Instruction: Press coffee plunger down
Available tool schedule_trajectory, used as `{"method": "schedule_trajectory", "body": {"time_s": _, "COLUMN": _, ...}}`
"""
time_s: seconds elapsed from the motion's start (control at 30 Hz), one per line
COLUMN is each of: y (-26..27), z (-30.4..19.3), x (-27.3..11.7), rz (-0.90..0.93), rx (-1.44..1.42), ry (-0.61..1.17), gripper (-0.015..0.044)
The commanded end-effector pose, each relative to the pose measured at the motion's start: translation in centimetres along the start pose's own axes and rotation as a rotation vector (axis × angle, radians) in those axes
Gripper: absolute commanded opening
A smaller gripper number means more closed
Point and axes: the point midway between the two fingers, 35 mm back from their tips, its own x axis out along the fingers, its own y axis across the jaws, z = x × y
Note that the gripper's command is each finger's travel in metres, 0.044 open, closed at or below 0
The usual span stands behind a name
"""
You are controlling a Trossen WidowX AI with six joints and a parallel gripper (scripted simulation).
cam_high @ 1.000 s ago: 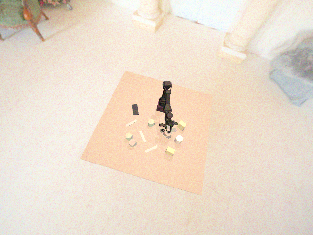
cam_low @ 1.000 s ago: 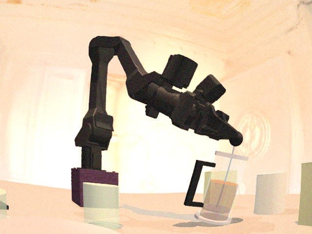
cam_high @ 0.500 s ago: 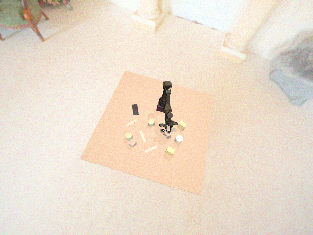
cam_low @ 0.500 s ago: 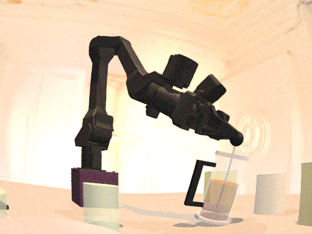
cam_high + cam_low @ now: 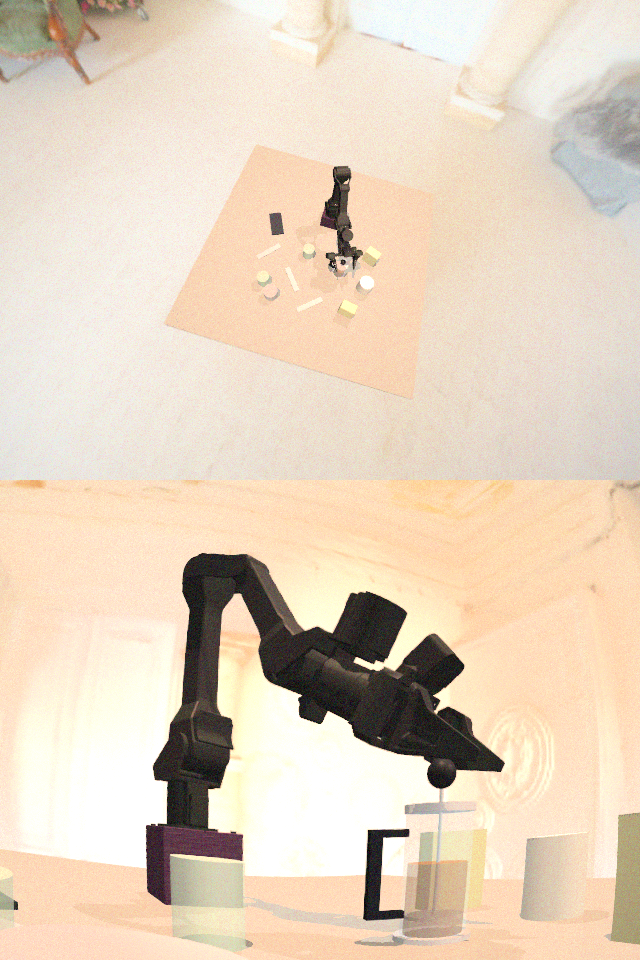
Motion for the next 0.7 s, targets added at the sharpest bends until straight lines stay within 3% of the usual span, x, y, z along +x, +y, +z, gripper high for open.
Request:
{"method": "schedule_trajectory", "body": {"time_s": 0.0, "y": 0.0, "z": 0.3, "x": -0.3, "rz": 0.000, "rx": 0.000, "ry": 0.002, "gripper": 0.0440}}
{"method": "schedule_trajectory", "body": {"time_s": 0.33, "y": -0.2, "z": 4.5, "x": -7.1, "rz": -0.002, "rx": 0.006, "ry": 0.021, "gripper": 0.0440}}
{"method": "schedule_trajectory", "body": {"time_s": 0.67, "y": -0.3, "z": 4.4, "x": -7.5, "rz": -0.004, "rx": 0.007, "ry": 0.023, "gripper": 0.0440}}
